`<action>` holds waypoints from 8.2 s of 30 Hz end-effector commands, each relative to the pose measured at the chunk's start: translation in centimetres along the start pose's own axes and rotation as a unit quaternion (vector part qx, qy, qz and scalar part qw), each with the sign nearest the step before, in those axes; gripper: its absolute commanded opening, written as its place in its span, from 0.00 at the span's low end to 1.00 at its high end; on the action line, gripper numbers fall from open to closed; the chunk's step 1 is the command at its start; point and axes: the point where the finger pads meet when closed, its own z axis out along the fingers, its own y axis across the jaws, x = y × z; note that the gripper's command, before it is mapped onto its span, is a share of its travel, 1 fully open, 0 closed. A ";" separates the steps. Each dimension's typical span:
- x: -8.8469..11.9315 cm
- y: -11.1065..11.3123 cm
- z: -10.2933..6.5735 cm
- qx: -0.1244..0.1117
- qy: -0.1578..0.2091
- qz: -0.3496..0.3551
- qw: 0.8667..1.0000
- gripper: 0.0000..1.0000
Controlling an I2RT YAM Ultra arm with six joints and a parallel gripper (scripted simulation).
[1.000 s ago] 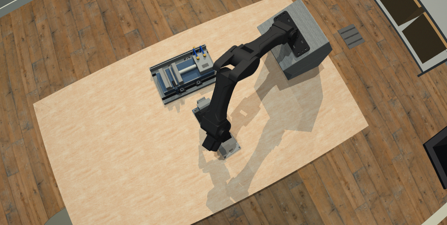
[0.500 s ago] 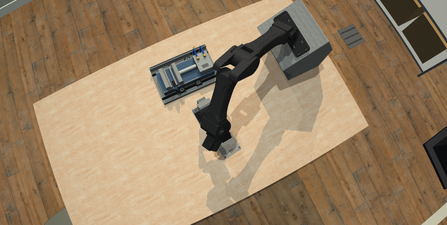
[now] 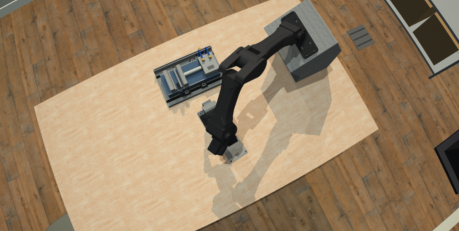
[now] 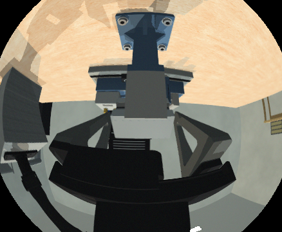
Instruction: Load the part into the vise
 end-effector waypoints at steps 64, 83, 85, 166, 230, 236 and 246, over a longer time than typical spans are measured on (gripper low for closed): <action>0.4 -0.2 0.0 0.005 -0.062 0.010 0.998 0.81; 0.4 -0.2 0.0 0.006 -0.133 0.010 0.991 0.81; 0.4 -0.2 0.0 0.007 -0.144 0.010 0.989 0.81; -0.2 0.1 0.7 0.002 -0.534 0.002 0.845 0.81; 0.4 -0.6 0.3 0.010 -0.694 0.002 0.720 0.81; 0.2 -0.5 0.5 0.007 -0.700 0.002 0.714 0.81; 0.6 -0.8 0.2 0.013 -0.705 0.002 0.709 0.81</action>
